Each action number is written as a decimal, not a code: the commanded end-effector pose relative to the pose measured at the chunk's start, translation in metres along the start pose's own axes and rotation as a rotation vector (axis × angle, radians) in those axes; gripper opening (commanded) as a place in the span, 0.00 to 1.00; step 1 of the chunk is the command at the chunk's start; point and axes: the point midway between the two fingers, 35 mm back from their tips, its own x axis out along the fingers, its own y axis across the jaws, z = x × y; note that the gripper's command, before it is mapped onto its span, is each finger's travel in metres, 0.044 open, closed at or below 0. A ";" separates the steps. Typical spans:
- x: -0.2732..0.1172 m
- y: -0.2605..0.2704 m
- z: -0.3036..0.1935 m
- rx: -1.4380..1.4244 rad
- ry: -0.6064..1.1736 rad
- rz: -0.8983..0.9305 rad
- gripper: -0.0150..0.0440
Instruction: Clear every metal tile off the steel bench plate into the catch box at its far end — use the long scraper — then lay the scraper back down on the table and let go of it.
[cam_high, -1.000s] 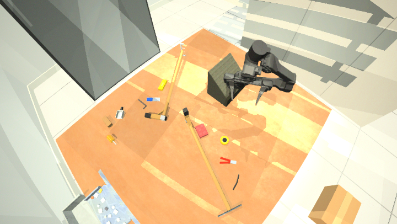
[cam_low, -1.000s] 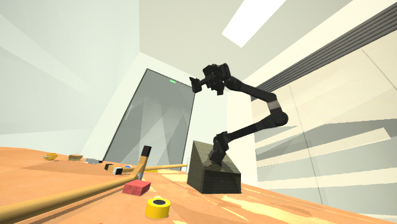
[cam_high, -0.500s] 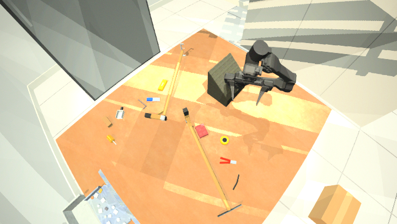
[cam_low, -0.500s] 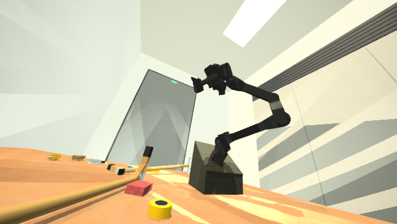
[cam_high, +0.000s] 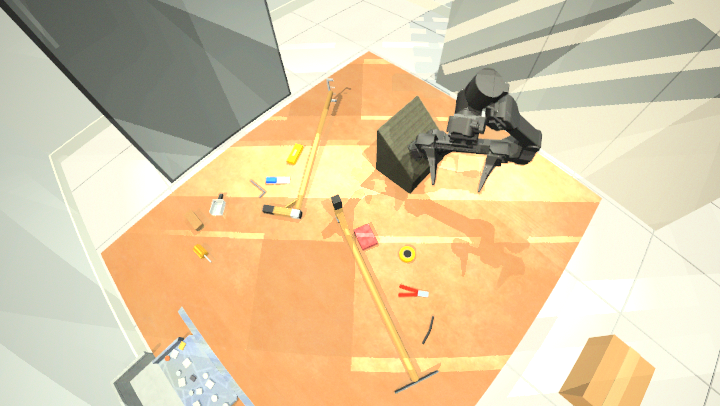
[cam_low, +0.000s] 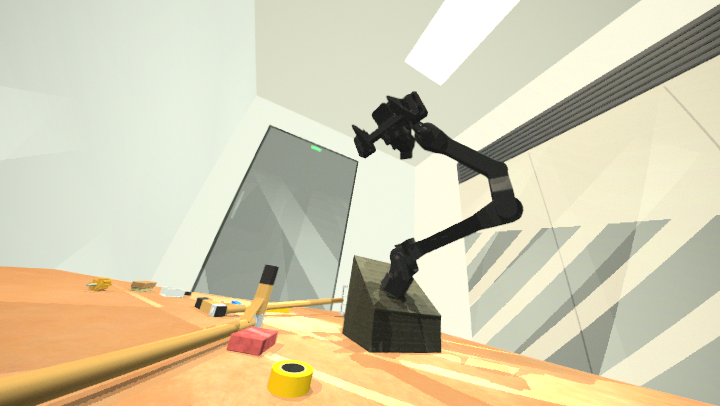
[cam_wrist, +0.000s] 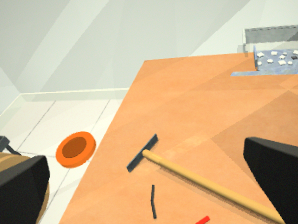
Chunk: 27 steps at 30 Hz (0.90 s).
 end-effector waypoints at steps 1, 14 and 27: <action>0.001 0.003 0.009 0.063 0.004 0.001 1.00; 0.006 0.023 0.031 0.233 0.024 0.013 1.00; 0.010 0.043 0.051 0.403 0.046 0.022 1.00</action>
